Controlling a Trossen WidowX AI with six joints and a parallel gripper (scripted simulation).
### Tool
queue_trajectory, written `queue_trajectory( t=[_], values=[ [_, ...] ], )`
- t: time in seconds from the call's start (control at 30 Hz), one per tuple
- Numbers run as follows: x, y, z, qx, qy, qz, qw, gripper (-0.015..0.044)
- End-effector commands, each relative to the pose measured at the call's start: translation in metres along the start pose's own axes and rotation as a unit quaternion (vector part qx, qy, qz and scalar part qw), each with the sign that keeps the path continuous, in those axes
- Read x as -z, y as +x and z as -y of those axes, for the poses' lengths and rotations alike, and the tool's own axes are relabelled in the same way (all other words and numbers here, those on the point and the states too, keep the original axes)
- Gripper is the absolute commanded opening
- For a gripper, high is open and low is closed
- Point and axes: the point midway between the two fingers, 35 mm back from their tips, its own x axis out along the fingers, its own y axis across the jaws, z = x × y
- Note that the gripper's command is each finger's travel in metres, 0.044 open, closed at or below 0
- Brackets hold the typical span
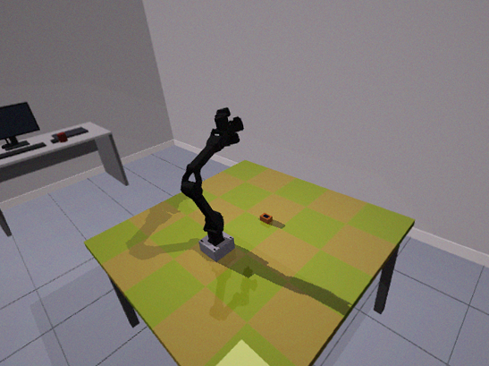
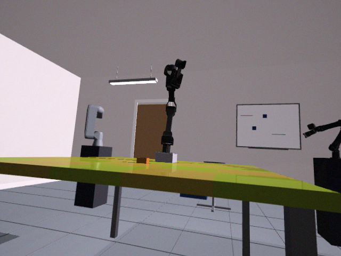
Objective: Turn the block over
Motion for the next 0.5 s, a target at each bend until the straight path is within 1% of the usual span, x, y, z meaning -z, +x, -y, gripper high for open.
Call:
queue_trajectory(
  t=[0.0,0.1,0.23,0.33,0.47],
  values=[
    [-0.023,0.017,0.057,0.089,-0.042,0.024,0.995,0.044],
    [-0.039,0.025,0.105,0.165,-0.078,0.029,0.983,0.044],
    [-0.058,0.026,0.17,0.267,-0.125,0.019,0.955,0.044],
    [-0.069,0.019,0.221,0.347,-0.158,-0.005,0.924,0.044],
    [-0.079,-0.001,0.285,0.444,-0.194,-0.058,0.873,0.044]
  ],
)
